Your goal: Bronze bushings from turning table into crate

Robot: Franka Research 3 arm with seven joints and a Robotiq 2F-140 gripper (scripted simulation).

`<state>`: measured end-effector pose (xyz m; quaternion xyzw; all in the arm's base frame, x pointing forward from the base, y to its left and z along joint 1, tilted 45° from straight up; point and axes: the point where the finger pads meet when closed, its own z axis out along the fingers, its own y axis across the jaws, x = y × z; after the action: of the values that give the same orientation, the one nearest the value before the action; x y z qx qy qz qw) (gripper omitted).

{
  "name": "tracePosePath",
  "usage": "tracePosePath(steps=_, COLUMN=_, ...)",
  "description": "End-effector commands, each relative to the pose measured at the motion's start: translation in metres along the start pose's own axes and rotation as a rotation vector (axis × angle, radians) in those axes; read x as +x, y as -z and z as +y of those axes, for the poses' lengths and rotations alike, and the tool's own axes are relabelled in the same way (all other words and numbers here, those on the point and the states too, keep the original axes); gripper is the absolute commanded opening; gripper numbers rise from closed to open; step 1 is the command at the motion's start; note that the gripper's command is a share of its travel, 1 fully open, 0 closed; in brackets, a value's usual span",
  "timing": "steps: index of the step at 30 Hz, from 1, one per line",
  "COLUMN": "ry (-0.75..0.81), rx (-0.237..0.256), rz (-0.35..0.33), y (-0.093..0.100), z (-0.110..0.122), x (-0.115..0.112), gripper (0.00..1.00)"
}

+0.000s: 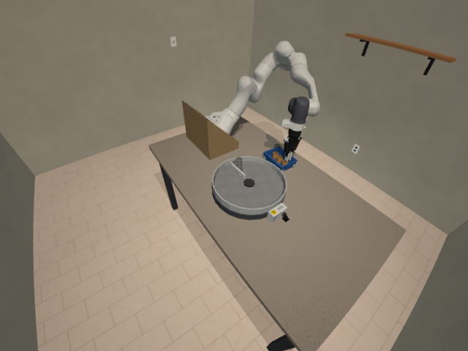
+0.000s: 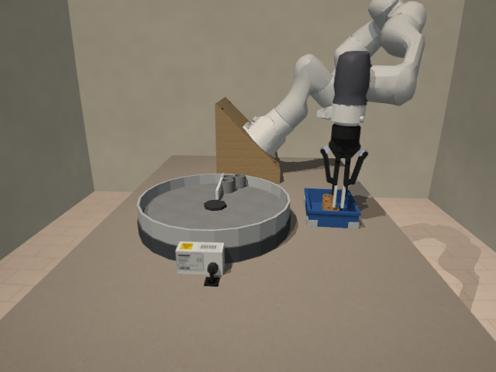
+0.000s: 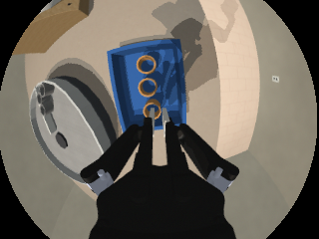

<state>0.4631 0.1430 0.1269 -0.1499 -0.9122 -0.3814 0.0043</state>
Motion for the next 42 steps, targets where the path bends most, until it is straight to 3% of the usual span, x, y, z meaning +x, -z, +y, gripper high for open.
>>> tracePosePath(steps=1, ry=-0.012, rx=-0.001, rz=0.007, y=0.014, z=0.0, x=0.002, gripper=0.1)
tracePosePath(steps=11, ry=-0.012, rx=-0.001, rz=0.007, y=0.058, z=0.0, x=0.002, gripper=0.1)
tracePosePath(steps=42, ry=-0.012, rx=-0.001, rz=0.007, y=0.065, z=0.0, x=0.002, gripper=0.1)
